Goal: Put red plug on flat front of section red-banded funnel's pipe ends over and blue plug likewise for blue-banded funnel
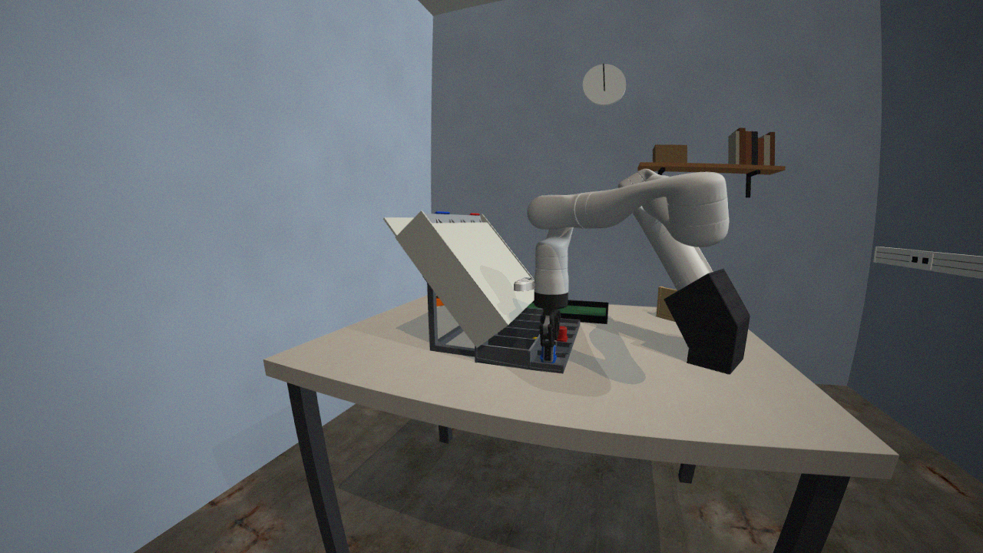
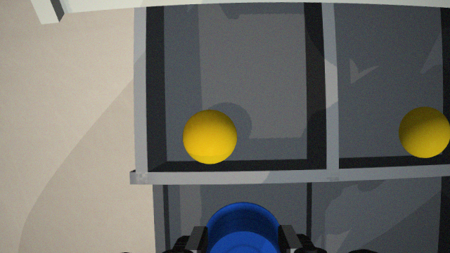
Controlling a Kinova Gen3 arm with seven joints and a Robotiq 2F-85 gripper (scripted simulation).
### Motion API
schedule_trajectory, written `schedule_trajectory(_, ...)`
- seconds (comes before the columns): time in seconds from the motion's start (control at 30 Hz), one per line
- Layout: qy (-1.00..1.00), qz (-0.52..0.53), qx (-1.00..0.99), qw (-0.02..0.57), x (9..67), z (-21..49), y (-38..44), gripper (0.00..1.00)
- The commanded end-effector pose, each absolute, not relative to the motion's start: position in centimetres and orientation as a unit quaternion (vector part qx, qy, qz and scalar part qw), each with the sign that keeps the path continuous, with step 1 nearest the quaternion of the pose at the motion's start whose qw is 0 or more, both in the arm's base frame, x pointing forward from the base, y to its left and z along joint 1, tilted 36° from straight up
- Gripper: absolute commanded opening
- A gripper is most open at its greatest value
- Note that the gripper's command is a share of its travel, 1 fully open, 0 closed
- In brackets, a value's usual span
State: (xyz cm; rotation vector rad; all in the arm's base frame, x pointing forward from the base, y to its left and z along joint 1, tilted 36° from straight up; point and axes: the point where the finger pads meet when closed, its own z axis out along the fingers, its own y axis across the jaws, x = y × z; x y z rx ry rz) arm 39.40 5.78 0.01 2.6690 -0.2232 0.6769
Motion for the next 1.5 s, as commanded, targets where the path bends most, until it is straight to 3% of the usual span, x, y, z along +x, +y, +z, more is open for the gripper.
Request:
schedule_trajectory(0.0, -0.079, 0.241, 0.949, 0.188, 39.41, 0.05, 5.84, 0.42)
schedule_trajectory(0.67, -0.079, 0.241, 0.949, 0.188, 39.41, 0.05, 5.84, 0.42)
schedule_trajectory(0.7, -0.079, 0.241, 0.949, 0.188, 39.41, 0.05, 5.84, 0.65)
schedule_trajectory(1.47, -0.078, 0.241, 0.949, 0.188, 39.44, 0.03, 5.94, 0.65)
